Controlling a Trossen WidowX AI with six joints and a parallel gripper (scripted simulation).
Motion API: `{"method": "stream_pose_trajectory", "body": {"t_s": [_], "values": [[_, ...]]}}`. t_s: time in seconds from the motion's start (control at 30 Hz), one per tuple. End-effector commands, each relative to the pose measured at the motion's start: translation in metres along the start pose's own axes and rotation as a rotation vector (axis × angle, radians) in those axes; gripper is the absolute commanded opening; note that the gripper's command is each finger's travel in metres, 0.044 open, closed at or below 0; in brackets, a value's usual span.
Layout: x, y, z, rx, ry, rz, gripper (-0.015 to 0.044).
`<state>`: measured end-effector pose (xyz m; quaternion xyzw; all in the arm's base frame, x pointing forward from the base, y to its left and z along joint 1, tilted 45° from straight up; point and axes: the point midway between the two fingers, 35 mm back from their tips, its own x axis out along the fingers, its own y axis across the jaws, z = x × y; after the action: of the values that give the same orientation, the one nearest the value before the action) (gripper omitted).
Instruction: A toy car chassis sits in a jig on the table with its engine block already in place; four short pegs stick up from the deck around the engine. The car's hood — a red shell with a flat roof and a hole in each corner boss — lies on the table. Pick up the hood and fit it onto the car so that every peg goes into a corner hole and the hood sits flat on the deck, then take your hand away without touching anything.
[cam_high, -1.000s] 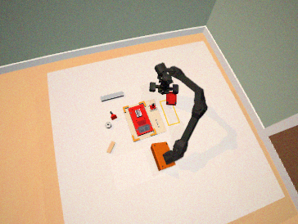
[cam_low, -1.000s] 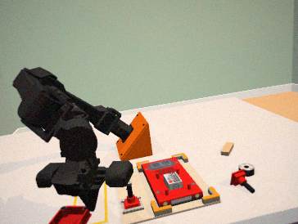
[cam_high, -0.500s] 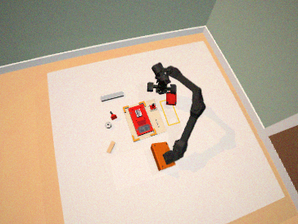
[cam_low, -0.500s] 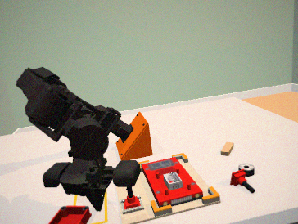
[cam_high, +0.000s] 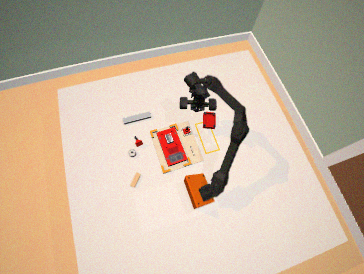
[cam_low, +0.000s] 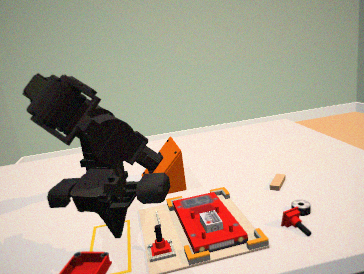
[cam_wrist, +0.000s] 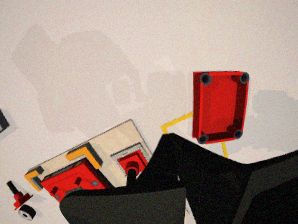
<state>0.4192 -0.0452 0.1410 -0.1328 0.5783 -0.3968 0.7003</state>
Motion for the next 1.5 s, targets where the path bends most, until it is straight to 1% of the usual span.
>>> {"method": "stream_pose_trajectory", "body": {"t_s": [0.0, 0.67, 0.87, 1.23, 1.47], "values": [[-0.037, 0.001, -0.001, -0.022, -0.031, 0.020, 0.0000], [-0.034, 0.004, 0.000, -0.025, -0.039, 0.020, 0.0000], [-0.018, 0.013, 0.009, -0.025, -0.126, 0.097, 0.0157], [0.011, 0.011, 0.022, -0.025, -0.400, 0.202, 0.0440], [0.022, -0.006, 0.019, -0.022, -0.602, 0.195, 0.0440]]}}
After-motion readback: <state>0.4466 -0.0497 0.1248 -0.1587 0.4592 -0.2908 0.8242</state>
